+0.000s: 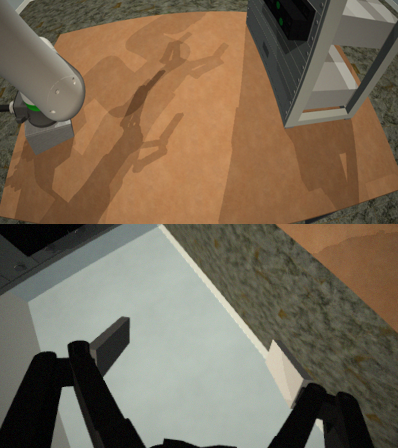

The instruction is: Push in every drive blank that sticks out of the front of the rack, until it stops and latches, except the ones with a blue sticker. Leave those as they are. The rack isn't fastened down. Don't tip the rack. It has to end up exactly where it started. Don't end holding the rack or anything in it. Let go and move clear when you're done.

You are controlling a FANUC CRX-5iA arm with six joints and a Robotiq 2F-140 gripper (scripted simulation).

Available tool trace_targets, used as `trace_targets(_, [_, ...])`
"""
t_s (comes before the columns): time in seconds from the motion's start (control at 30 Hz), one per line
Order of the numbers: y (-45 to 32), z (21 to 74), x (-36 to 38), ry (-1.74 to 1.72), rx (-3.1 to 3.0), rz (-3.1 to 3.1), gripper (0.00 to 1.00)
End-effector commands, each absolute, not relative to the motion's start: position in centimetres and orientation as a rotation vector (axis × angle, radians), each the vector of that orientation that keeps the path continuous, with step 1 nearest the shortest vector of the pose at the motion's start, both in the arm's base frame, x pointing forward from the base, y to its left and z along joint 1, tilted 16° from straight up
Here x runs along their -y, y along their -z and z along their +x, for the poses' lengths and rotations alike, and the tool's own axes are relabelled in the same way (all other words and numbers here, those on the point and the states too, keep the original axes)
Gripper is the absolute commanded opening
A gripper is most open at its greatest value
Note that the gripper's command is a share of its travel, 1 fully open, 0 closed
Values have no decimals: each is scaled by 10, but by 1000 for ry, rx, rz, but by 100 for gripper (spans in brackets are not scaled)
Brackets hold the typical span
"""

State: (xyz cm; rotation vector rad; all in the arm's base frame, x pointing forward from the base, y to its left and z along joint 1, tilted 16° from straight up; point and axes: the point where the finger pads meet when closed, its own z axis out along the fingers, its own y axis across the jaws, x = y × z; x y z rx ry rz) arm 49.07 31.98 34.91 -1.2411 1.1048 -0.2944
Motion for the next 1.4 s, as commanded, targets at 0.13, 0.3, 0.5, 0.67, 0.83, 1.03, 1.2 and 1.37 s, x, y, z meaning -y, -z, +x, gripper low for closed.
trace_targets(0.13, [-362, 508, -239, 539, -1107, -1160, 100])
trace_targets(0.3, [-366, 511, -210, 624, -1108, -1132, 100])
trace_targets(0.5, [-373, 513, -155, 780, -1112, -1080, 100])
trace_targets(0.67, [-377, 510, -114, 896, -1117, -1042, 100])
trace_targets(0.83, [-379, 506, -85, 979, -1122, -1014, 100])
trace_targets(1.03, [-382, 500, -53, 1070, -1129, -983, 100])
trace_targets(1.2, [-383, 494, -26, 1147, -1135, -957, 100])
trace_targets(1.37, [-384, 487, -4, 1211, -1142, -935, 100])
